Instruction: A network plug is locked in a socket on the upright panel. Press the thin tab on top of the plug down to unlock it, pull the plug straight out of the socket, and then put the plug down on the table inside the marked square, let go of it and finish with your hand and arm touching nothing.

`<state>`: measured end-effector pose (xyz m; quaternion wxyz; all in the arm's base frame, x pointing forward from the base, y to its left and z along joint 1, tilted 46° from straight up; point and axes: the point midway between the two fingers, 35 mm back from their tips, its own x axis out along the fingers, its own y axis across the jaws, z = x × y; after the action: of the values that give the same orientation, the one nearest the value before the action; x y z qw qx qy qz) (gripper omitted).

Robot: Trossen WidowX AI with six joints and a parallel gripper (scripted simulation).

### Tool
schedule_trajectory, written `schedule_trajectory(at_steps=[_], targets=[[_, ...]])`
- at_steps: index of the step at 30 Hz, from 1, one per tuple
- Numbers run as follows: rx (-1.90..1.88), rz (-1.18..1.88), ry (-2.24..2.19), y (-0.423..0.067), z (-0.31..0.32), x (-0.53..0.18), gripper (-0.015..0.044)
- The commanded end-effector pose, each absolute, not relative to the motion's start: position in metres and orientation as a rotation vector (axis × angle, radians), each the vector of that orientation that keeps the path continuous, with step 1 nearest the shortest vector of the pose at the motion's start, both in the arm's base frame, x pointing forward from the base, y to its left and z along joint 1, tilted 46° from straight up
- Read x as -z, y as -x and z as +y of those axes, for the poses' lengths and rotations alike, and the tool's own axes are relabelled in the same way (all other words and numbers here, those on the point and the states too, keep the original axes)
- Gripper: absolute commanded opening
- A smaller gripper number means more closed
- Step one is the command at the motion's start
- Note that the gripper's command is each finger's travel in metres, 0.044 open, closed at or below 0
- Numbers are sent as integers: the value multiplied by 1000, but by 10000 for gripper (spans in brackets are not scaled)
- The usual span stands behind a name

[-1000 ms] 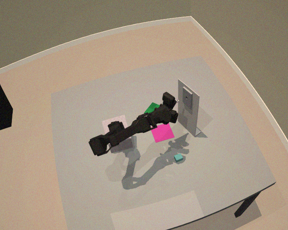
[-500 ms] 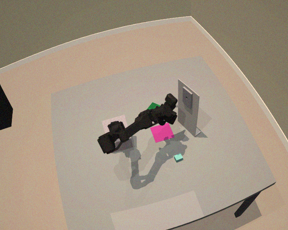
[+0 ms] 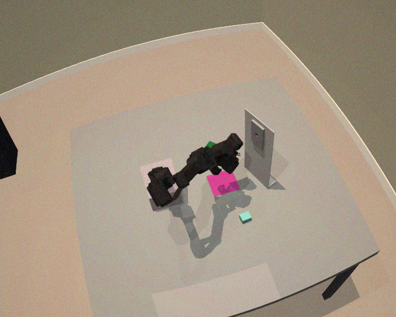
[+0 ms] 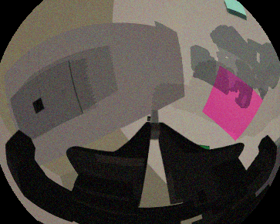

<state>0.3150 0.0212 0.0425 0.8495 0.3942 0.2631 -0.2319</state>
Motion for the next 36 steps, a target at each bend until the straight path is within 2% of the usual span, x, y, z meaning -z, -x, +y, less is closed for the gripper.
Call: schedule_trajectory(at_steps=[1,26,36], targets=[[553,545,-823,-309,15,-28,0],[891,353,-724,-264,-28,22,0],[900,347,-722,-263,-32,26,0]])
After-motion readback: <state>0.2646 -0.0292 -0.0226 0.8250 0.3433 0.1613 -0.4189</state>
